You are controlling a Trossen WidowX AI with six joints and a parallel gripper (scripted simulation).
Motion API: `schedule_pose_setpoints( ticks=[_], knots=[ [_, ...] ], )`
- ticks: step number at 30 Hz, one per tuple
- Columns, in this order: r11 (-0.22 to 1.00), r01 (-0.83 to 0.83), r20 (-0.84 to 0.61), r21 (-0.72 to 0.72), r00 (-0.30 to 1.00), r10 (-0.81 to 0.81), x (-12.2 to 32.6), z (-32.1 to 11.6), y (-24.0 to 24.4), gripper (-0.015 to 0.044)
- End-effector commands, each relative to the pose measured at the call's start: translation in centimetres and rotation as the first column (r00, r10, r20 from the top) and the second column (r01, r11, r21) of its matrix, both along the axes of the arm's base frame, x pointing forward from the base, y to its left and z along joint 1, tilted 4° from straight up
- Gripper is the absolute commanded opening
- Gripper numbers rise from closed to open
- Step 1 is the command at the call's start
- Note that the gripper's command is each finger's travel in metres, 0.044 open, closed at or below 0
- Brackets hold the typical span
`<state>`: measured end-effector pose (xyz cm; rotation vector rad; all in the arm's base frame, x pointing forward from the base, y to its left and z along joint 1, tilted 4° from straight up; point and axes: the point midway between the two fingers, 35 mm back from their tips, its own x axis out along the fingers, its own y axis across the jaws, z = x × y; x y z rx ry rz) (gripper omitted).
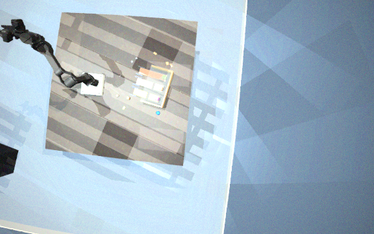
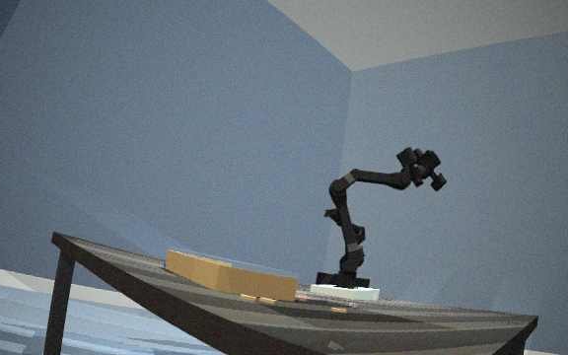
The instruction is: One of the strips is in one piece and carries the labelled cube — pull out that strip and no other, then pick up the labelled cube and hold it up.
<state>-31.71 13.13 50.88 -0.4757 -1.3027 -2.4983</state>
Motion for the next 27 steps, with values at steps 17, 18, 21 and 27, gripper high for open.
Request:
schedule_pose_setpoints(
  ticks=[17,18,21,27],
  knots=[
    [0.587,0.792,0.154,0.17,0.567,-0.809,15.4,-6.6,18.6,0.04],
    [0.543,0.819,0.166,0.183,0.519,-0.839,16.7,-7.1,19.3,0.04],
    [0.396,0.891,0.212,0.222,0.352,-0.912,21.2,-8.8,21.2,0.04],
    [0.098,0.944,0.304,0.314,-0.002,-0.953,30.8,-12.4,22.9,0.04]
  ],
)
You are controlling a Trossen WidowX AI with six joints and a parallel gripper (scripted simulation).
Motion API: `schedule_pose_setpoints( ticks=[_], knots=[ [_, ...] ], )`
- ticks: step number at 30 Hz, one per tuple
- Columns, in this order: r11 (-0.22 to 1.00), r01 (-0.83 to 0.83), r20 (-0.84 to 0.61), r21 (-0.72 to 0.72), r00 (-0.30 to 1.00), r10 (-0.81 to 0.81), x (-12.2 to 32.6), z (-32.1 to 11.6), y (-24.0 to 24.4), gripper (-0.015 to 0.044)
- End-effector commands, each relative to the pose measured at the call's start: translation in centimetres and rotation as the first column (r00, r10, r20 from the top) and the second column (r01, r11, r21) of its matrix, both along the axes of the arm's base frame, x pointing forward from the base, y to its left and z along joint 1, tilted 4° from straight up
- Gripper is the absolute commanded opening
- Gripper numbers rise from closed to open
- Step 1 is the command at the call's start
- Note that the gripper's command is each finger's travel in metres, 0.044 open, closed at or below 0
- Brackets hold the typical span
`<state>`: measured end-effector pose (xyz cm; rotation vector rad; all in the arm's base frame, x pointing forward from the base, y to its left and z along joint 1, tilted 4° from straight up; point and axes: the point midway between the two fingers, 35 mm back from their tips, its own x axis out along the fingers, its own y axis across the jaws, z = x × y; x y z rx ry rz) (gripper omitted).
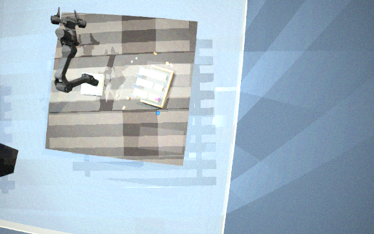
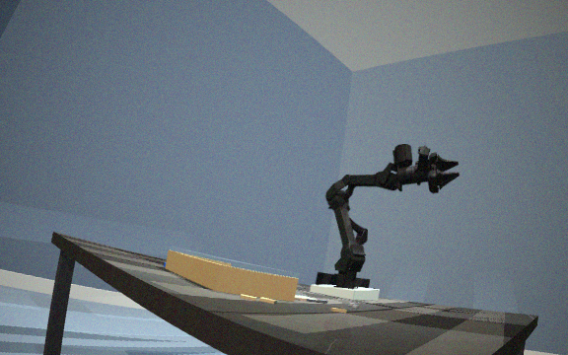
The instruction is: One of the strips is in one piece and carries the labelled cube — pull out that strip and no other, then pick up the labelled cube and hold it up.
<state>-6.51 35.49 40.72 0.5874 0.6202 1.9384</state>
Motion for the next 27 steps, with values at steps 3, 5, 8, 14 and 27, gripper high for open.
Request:
schedule_pose_setpoints(
  ticks=[3,5,8,14,27],
  knots=[
    [0.93,0.359,0.147,-0.076,0.927,-0.346,10.5,-4.1,0.2,0.04],
    [0.883,0.46,0.196,-0.098,0.878,-0.436,13.7,-5.3,-0.4,0.04],
    [0.791,0.598,0.273,-0.131,0.788,-0.551,18.3,-7.2,-2.0,0.04],
    [0.549,0.814,0.432,-0.189,0.571,-0.698,26.3,-11.0,-7.1,0.04],
    [-0.095,0.951,0.751,-0.294,0.168,-0.639,35.7,-19.1,-24.5,0.04]
  ],
)
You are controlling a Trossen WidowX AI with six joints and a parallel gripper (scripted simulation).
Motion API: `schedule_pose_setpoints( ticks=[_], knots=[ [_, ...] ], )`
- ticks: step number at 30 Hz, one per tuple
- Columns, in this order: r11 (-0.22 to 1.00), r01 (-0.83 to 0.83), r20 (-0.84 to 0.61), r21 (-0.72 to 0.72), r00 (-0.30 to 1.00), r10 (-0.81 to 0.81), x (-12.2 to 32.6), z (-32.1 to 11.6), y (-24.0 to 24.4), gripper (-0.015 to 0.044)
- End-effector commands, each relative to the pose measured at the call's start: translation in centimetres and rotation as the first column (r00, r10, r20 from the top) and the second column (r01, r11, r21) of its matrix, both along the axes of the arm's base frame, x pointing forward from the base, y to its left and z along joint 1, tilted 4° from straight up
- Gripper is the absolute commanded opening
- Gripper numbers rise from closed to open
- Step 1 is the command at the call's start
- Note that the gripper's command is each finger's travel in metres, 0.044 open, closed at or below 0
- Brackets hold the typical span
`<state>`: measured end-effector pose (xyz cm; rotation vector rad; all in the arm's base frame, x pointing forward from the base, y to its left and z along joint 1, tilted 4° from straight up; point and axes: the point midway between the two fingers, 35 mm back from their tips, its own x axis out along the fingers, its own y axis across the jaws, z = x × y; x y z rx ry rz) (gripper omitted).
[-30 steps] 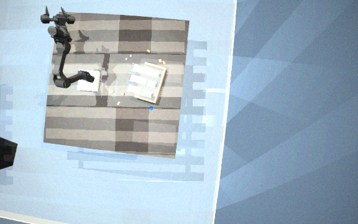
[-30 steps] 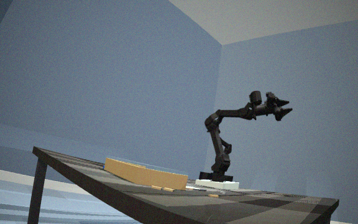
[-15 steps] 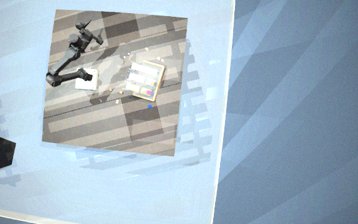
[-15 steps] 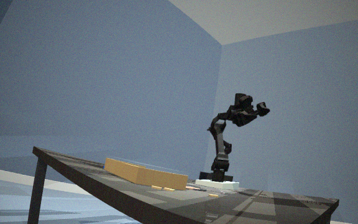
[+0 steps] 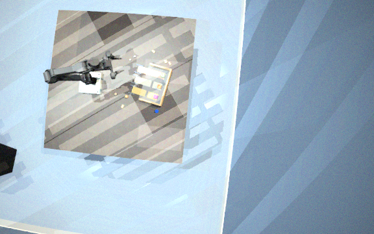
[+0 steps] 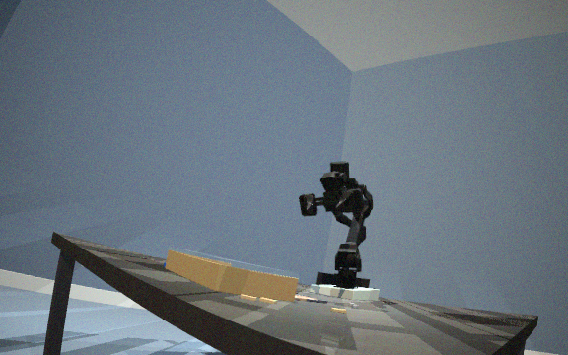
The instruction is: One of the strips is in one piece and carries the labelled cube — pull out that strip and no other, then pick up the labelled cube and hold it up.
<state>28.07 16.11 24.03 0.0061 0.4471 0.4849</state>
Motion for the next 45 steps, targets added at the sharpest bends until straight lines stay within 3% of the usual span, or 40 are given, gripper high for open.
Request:
schedule_pose_setpoints(
  ticks=[1,22,29,37,45],
  knots=[
    [0.972,0.17,-0.029,-0.161,0.984,-0.177,1.3,-2.9,-6.3,0.04],
    [0.964,0.193,-0.033,-0.184,0.979,-0.202,1.3,-3.3,-7.2,0.04],
    [0.964,0.17,-0.251,-0.203,0.943,-0.219,4.0,-3.8,-4.6,0.0216],
    [0.95,0.159,-0.525,-0.268,0.803,-0.282,7.2,-6.4,-0.3,0.0006],
    [0.911,0.15,-0.705,-0.385,0.589,-0.395,9.0,-11.0,4.0,0.0]
  ],
)
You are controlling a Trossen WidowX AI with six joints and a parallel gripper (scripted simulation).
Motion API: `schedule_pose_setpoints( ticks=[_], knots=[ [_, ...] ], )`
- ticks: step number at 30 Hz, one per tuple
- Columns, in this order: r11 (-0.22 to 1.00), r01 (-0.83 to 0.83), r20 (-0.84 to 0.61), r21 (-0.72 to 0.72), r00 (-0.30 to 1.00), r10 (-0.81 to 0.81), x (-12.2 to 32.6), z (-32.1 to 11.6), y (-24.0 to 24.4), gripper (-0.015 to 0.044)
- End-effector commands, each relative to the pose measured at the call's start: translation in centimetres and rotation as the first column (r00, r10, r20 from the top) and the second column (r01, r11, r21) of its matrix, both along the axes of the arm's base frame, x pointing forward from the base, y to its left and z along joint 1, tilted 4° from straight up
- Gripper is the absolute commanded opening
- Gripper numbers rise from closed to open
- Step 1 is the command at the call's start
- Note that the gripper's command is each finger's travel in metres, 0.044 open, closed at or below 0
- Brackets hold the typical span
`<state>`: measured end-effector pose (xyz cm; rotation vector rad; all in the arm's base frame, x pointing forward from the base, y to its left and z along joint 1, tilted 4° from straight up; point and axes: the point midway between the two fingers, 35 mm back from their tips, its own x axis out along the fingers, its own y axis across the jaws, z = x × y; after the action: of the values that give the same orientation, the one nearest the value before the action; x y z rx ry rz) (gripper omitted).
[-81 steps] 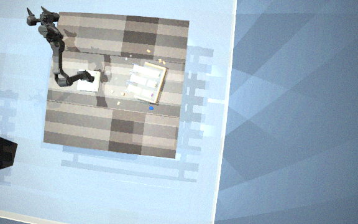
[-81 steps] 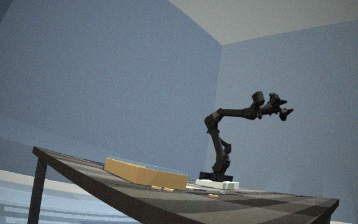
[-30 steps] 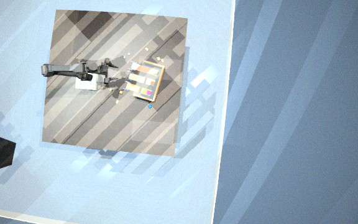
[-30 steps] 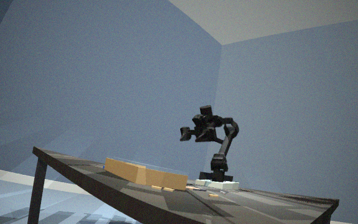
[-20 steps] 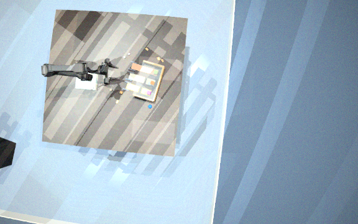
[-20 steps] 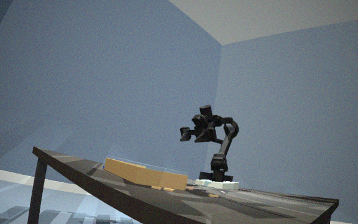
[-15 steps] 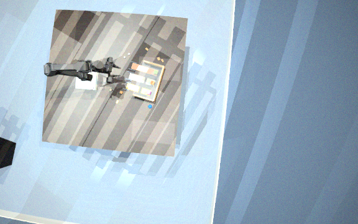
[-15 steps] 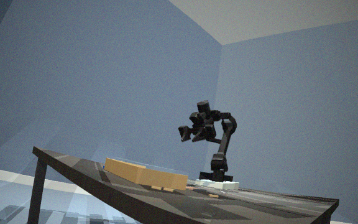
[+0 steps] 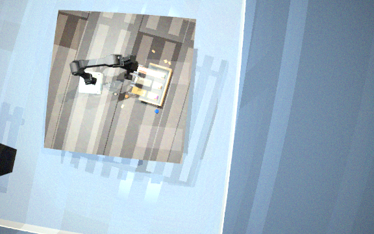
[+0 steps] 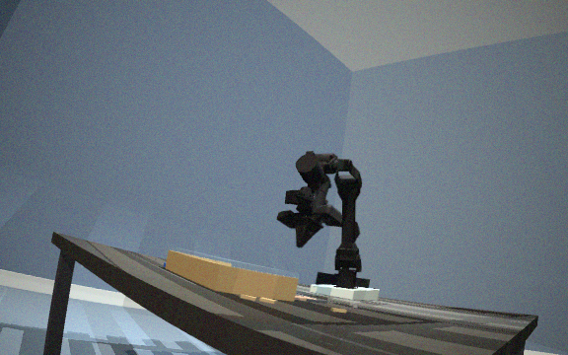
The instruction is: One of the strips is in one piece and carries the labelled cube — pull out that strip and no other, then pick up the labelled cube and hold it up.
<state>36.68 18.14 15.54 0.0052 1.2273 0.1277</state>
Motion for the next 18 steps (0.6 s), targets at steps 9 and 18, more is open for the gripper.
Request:
schedule_pose_setpoints(
  ticks=[9,18],
  knots=[
    [0.992,0.076,-0.245,-0.103,0.964,-0.099,-0.1,-5.1,4.0,0.0],
    [0.992,0.076,-0.245,-0.103,0.964,-0.099,0.0,-6.2,4.1,0.0]
  ],
)
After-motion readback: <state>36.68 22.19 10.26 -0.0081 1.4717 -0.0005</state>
